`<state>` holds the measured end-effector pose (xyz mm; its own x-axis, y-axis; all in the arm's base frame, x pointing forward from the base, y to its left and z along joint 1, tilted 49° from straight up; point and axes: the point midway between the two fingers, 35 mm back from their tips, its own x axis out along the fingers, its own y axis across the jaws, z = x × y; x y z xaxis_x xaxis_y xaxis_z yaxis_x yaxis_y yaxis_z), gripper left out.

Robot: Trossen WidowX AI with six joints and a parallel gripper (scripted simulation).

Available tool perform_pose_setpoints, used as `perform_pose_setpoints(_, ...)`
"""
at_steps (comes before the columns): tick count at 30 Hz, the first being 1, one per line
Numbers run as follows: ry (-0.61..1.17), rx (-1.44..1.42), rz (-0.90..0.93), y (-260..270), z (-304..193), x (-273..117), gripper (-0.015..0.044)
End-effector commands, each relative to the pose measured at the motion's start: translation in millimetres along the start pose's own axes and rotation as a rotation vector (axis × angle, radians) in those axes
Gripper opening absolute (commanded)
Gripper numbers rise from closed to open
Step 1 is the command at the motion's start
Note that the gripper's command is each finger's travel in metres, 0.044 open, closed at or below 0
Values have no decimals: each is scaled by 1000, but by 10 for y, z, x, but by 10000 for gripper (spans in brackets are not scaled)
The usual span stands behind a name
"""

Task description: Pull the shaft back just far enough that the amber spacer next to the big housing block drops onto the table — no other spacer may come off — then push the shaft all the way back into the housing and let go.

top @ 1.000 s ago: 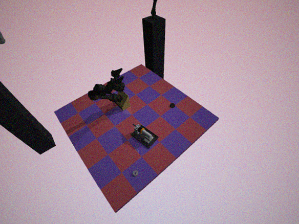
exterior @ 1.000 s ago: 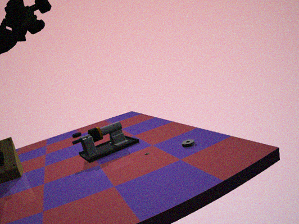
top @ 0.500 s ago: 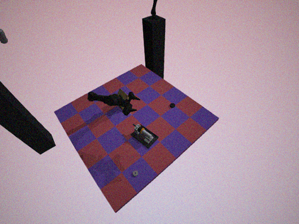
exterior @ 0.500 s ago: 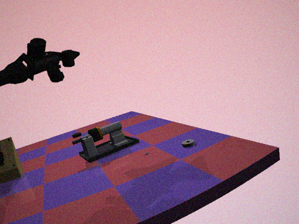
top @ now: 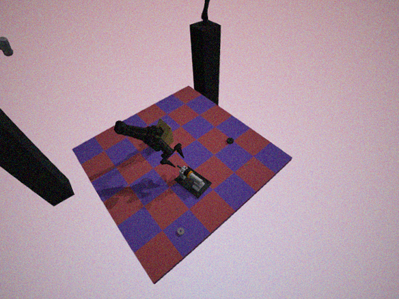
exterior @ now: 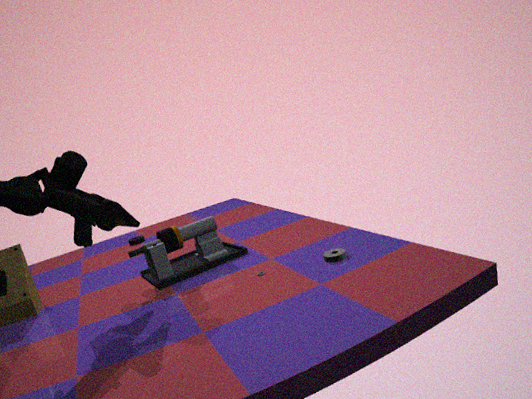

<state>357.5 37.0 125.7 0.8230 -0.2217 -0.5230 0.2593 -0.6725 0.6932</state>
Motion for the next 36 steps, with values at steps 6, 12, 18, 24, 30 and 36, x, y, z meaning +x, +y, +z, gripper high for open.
perform_pose_setpoints(6, -151, -33, 78, 0, 571, 11, 440)
perform_pose_setpoints(12, -150, -32, 78, -9, 551, 39, 440)
perform_pose_setpoints(18, -150, -32, 78, -9, 551, 39, 440)
perform_pose_setpoints(24, -150, -32, 78, -9, 551, 39, 440)
perform_pose_setpoints(30, -150, -32, 78, -9, 551, 39, 440)
perform_pose_setpoints(36, -150, -32, 78, -9, 551, 39, 440)
